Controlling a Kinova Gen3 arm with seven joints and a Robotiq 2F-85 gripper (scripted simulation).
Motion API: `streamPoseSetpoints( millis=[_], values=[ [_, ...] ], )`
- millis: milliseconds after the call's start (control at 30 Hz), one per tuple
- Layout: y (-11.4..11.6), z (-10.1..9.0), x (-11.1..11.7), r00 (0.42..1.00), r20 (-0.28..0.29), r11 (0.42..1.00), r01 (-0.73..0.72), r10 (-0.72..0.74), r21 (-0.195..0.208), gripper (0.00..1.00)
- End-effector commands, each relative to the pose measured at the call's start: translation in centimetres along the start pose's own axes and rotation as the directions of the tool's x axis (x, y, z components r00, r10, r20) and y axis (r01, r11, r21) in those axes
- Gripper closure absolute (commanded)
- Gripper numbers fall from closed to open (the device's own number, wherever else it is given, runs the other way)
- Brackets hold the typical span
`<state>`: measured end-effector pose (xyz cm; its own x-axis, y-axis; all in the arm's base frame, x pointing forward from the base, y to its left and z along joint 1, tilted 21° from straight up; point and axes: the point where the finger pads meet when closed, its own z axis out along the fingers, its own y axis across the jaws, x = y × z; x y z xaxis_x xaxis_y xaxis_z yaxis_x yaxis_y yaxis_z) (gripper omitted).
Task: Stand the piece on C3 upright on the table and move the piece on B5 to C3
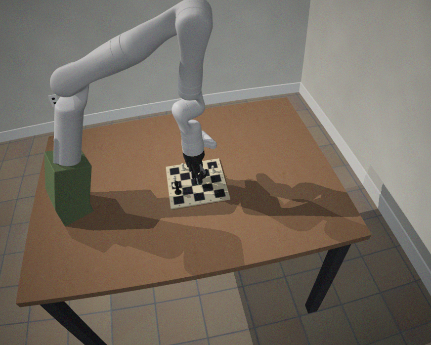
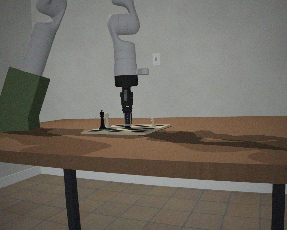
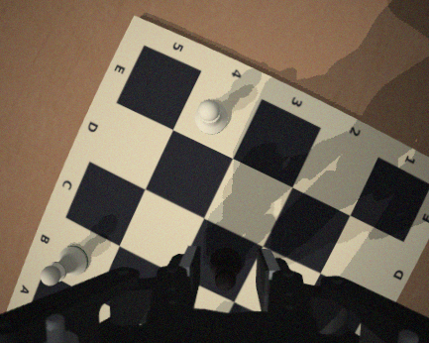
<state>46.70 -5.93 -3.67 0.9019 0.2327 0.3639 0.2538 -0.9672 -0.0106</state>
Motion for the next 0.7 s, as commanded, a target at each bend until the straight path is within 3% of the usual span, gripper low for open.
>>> streamPoseSetpoints(
  millis=[0,667],
  values=[
    [-0.10,0.26,-0.22,1.000,0.004,1.000,-0.003,0.003,0.004,0.66],
    [-0.11,0.38,-0.22,1.000,0.004,1.000,-0.003,0.003,0.004,0.66]
  ],
)
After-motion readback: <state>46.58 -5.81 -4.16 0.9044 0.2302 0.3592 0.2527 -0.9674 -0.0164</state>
